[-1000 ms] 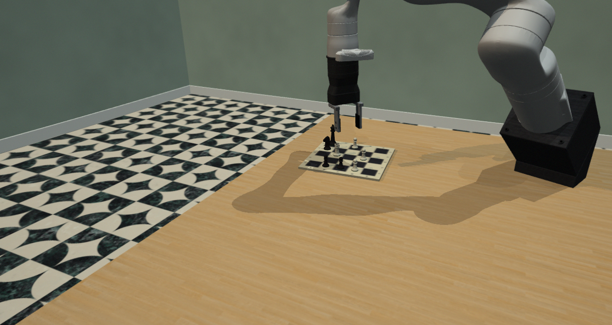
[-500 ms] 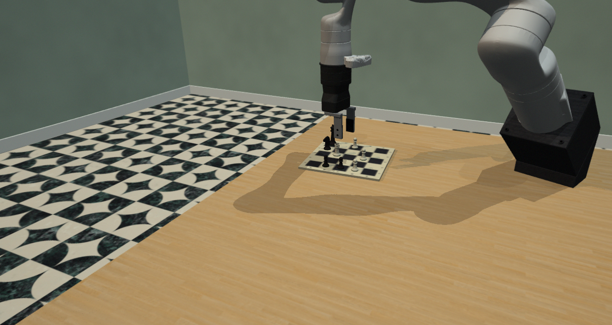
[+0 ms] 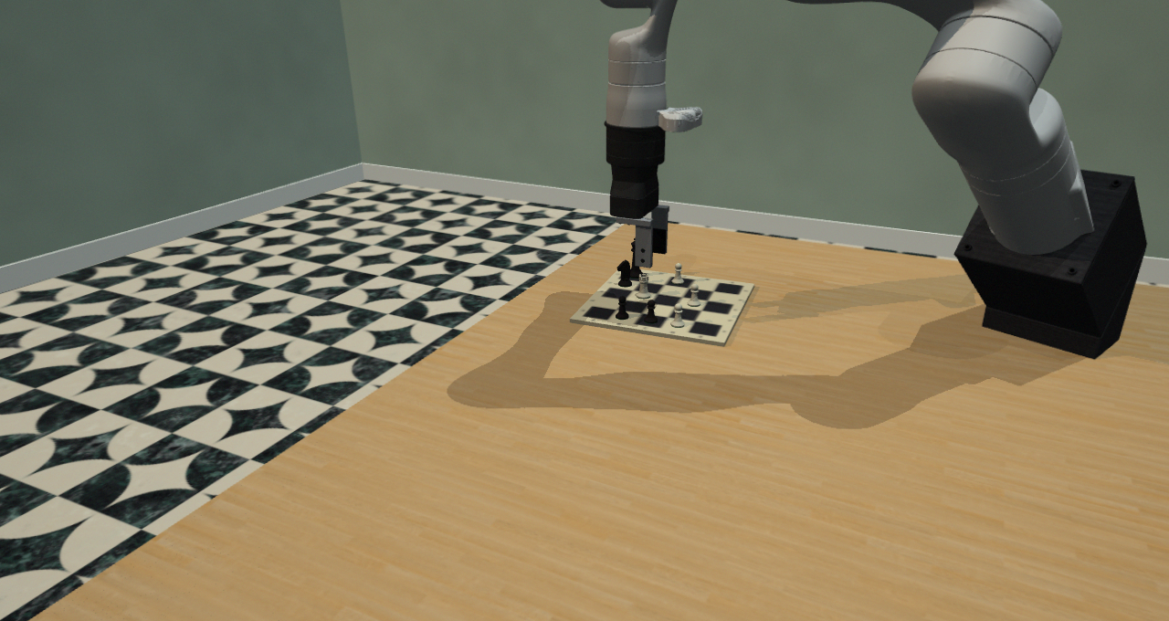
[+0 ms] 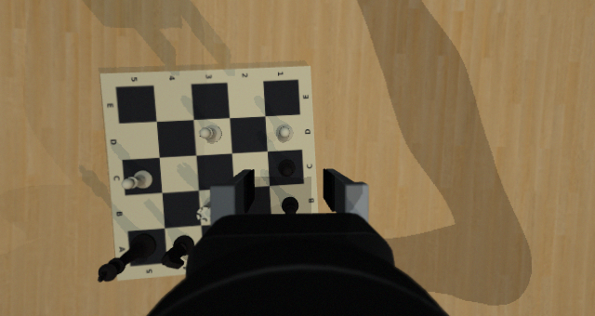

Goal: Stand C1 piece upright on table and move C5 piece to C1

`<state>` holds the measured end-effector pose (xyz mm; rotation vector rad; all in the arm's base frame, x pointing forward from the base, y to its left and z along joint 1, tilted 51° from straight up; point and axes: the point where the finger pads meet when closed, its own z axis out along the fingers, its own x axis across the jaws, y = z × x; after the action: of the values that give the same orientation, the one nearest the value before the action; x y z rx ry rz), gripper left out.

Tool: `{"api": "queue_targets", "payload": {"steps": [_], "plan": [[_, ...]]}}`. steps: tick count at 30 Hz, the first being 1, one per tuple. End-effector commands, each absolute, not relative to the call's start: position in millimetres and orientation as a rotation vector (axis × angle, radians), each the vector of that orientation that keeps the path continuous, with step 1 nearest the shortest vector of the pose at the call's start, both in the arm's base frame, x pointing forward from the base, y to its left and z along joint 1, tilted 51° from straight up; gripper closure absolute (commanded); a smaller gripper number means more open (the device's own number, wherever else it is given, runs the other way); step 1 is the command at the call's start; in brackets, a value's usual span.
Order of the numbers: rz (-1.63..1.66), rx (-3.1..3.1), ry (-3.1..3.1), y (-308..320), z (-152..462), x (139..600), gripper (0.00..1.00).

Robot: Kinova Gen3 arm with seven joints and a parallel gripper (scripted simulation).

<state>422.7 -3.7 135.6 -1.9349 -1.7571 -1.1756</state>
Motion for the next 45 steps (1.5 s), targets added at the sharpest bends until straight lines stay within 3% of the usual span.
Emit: {"api": "queue_targets", "payload": {"steps": [1,2,3,45], "plan": [[-1.178,-1.936,-1.759,-4.6,136.0,423.0,0.0],[-1.178,-1.936,-1.759,-4.6,136.0,423.0,0.0],[-1.178,-1.936,-1.759,-4.6,136.0,423.0,0.32],[-1.177,-1.936,-1.759,-3.6,135.0,423.5,0.32]]}}
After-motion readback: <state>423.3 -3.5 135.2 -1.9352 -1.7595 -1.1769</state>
